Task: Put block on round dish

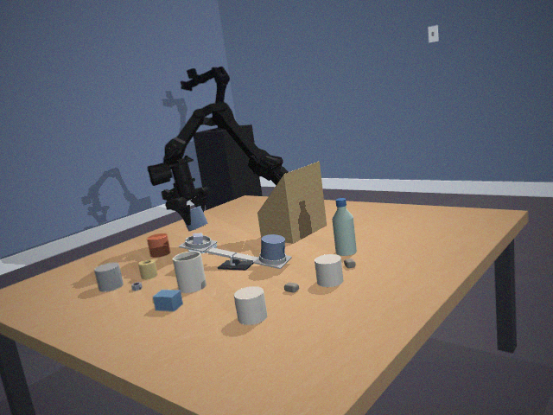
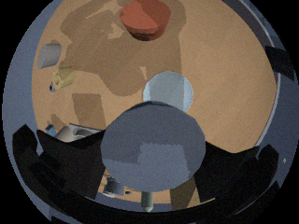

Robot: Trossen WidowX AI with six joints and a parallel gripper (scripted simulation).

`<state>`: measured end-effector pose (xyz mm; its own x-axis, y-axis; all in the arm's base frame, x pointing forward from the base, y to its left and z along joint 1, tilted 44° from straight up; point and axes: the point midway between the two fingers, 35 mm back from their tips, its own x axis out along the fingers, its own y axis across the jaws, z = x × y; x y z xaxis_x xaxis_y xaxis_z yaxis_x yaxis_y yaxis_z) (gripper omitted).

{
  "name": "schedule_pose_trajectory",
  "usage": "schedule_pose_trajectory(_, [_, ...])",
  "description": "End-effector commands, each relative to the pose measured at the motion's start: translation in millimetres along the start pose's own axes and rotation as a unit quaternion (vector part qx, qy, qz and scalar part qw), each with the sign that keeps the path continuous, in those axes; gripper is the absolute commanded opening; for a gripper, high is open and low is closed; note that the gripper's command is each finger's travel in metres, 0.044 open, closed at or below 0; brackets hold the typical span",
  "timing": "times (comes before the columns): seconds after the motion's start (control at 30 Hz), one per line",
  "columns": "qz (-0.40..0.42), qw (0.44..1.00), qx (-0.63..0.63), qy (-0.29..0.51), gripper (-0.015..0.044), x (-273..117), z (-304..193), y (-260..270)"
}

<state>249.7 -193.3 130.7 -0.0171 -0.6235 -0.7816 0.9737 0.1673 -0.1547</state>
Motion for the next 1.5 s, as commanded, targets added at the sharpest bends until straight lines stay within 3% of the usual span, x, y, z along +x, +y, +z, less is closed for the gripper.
schedule_pose_trajectory(0.0, [0.006, 1.0, 0.0, -0.001, 0.0, 3.3, 6.3, -14.9])
schedule_pose_trajectory(1.1, [-0.005, 0.998, -0.006, -0.058, 0.0, 26.1, 27.4, -137.9])
schedule_pose_trajectory(1.47, [-0.007, 0.998, -0.007, -0.059, 0.0, 51.4, 30.7, -139.9])
